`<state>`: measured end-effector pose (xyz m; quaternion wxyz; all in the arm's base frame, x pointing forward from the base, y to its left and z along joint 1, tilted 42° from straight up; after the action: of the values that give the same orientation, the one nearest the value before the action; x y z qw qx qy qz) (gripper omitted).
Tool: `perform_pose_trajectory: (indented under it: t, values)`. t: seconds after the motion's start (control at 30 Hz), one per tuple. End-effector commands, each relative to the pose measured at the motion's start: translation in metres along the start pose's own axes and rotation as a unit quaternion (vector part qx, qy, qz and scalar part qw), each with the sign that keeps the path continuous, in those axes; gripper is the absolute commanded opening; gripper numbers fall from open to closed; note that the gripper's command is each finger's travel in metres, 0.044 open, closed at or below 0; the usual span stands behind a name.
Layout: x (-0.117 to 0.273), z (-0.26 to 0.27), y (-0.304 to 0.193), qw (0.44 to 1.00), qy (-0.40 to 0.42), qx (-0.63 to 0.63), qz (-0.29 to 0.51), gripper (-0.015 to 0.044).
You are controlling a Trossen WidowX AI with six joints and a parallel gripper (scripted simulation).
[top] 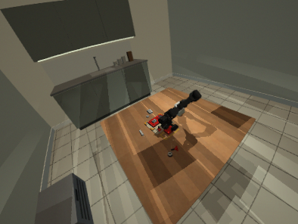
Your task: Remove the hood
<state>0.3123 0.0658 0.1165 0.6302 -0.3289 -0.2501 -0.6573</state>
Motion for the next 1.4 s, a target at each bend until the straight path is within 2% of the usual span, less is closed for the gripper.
perform_pose_trajectory:
  t: [0.0, 1.37]
  values:
    - [-0.004, -0.002, -0.003, 1.0, 0.001, -0.006, 0.005, 0.0]
    - [-0.023, -0.001, -0.003, 1.0, 0.002, -0.006, 0.005, 0.0]
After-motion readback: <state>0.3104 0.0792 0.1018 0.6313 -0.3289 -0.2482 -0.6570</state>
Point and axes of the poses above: the point midway between the two fingers, 35 mm back from their tips, its own x axis back along the fingers, its own z axis across the jaws, y = z × x, the point moved 8 cm from there along x, back along the fingers, and after that the axes turned 9 degrees about -x, right-handed, at the moved point
